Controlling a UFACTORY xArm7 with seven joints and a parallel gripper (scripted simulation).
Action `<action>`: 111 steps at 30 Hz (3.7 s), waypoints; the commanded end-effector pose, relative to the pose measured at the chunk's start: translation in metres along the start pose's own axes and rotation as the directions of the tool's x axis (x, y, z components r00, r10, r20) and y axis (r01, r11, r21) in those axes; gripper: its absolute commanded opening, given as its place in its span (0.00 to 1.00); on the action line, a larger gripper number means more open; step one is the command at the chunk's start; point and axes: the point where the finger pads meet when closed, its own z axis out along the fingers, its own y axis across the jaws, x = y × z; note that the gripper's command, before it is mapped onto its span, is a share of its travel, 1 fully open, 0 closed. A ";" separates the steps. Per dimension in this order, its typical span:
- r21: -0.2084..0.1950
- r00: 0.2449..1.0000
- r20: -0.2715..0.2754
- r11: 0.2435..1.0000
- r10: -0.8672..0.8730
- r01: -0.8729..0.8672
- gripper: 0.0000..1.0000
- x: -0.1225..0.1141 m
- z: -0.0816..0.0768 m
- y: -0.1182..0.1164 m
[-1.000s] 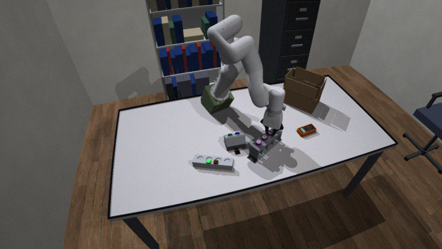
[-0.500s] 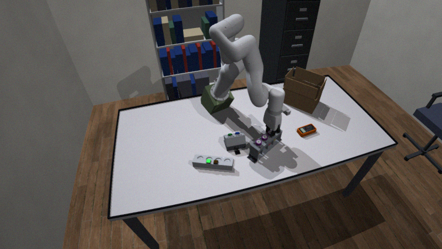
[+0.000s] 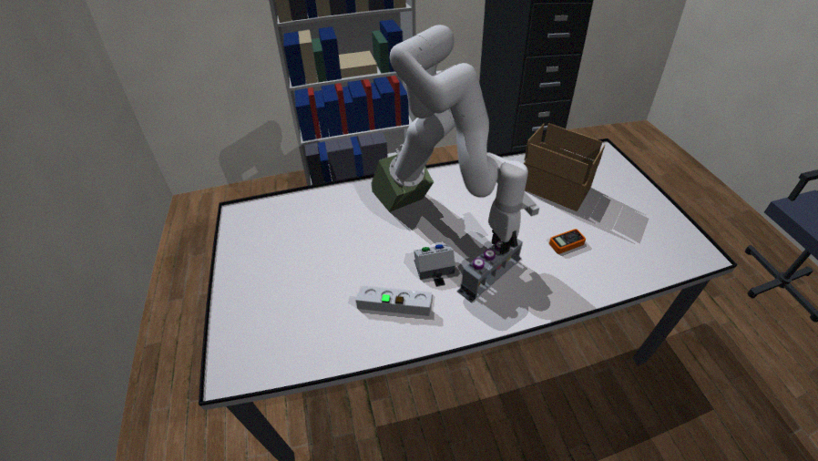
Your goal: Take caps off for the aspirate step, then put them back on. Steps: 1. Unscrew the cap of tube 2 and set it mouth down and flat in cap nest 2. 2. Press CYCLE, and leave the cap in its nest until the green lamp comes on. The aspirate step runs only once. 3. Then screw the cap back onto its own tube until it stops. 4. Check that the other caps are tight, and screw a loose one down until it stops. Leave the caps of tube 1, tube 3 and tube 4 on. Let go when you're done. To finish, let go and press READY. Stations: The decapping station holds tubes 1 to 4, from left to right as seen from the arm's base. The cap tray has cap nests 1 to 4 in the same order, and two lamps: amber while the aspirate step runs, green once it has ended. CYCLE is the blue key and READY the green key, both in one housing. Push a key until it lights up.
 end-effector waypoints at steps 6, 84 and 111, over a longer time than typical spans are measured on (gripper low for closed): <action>-0.004 1.000 -0.001 1.000 0.000 0.000 0.46 0.001 -0.010 0.001; -0.004 0.832 0.000 0.832 -0.555 0.555 0.46 0.050 -0.001 -0.016; -0.004 0.933 -0.001 0.933 -0.360 0.360 0.00 0.050 -0.001 -0.016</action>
